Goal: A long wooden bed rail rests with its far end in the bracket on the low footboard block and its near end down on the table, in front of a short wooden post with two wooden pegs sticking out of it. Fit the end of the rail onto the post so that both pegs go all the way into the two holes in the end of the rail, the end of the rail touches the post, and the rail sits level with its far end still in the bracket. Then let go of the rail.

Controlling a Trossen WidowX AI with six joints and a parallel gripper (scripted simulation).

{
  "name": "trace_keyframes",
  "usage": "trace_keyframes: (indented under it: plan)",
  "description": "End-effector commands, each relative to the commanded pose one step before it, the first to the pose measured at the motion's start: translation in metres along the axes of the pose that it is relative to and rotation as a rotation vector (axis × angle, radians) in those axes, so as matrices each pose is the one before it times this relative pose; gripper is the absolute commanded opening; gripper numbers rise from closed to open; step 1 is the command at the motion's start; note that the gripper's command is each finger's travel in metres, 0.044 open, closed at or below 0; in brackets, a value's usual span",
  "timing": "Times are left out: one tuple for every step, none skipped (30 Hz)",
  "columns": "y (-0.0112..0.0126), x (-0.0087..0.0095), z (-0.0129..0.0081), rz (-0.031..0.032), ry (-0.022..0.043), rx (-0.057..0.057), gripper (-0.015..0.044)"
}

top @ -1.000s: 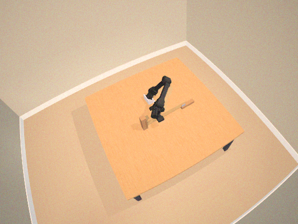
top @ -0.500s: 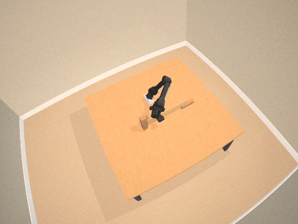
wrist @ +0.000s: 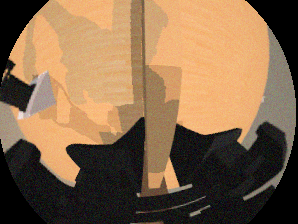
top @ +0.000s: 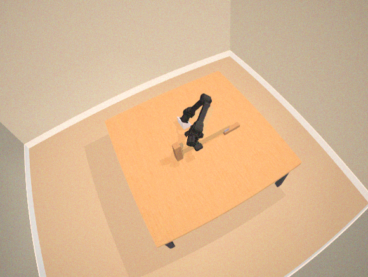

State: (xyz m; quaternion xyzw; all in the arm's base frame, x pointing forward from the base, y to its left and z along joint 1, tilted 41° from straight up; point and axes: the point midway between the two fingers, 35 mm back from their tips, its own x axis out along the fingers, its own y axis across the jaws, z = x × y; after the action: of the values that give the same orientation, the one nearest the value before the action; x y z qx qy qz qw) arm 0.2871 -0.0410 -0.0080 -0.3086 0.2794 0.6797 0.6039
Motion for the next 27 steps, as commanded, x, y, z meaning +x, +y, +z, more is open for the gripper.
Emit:
trace_keyframes:
  plan:
    - [-0.00046,0.00019,-0.00151,-0.00388,-0.00004,0.0011,0.0000]
    - [0.00001,0.00011,-0.00029,0.00000,0.00001,0.0000,0.0000]
    - [0.00001,0.00012,-0.00030,0.00000,0.00001,0.0000,0.0000]
    - [0.00001,0.00012,-0.00028,0.00000,0.00001,0.0000,0.0000]
    - [0.00001,0.00013,-0.00029,0.00000,0.00001,0.0000,0.0000]
    - [0.00001,0.00011,-0.00028,0.00000,0.00001,0.0000,0.0000]
    - [0.00001,0.00010,-0.00029,0.00000,0.00001,0.0000,0.0000]
    - [0.00001,0.00008,-0.00031,0.00000,0.00001,0.0000,0.0000]
    - [0.00001,0.00005,-0.00029,0.00000,0.00001,0.0000,0.0000]
    - [0.00000,0.00003,-0.00030,0.00000,0.00001,0.0000,0.0000]
    - [0.00000,0.00000,-0.00029,0.00000,0.00001,0.0000,0.0000]
    - [0.00000,-0.00003,-0.00030,0.00000,0.00002,0.0000,0.0000]
    - [0.00000,-0.00005,-0.00028,0.00000,0.00002,0.0000,0.0000]
    - [-0.00001,-0.00007,-0.00026,0.00000,0.00002,0.0000,0.0000]
    - [-0.00001,-0.00008,-0.00027,0.00000,0.00002,0.0000,0.0000]
    - [-0.00001,-0.00011,-0.00029,0.00000,0.00002,0.0000,0.0000]
    - [-0.00001,-0.00013,-0.00025,0.00000,0.00002,0.0000,0.0000]
    - [-0.00002,-0.00016,-0.00024,0.00000,0.00002,0.0000,0.0000]
    - [-0.00002,-0.00017,-0.00020,0.00000,0.00001,0.0000,0.0000]
    - [-0.00002,-0.00021,-0.00018,0.00000,0.00002,0.0000,0.0000]
    - [-0.00002,-0.00020,-0.00012,0.00000,0.00001,0.0000,0.0000]
    - [-0.00002,-0.00017,-0.00007,0.00000,0.00001,0.0000,0.0000]
    - [-0.00002,-0.00021,-0.00005,0.00000,0.00001,0.0000,0.0000]
    - [-0.00002,-0.00019,-0.00003,0.00000,0.00001,0.0000,0.0000]
    - [-0.00001,-0.00016,-0.00001,0.00000,0.00001,0.0000,0.0000]
    - [0.00000,-0.00015,0.00000,0.00000,0.00000,0.0000,0.0000]
    - [0.00000,-0.00015,0.00001,0.00000,0.00000,0.0000,0.0000]
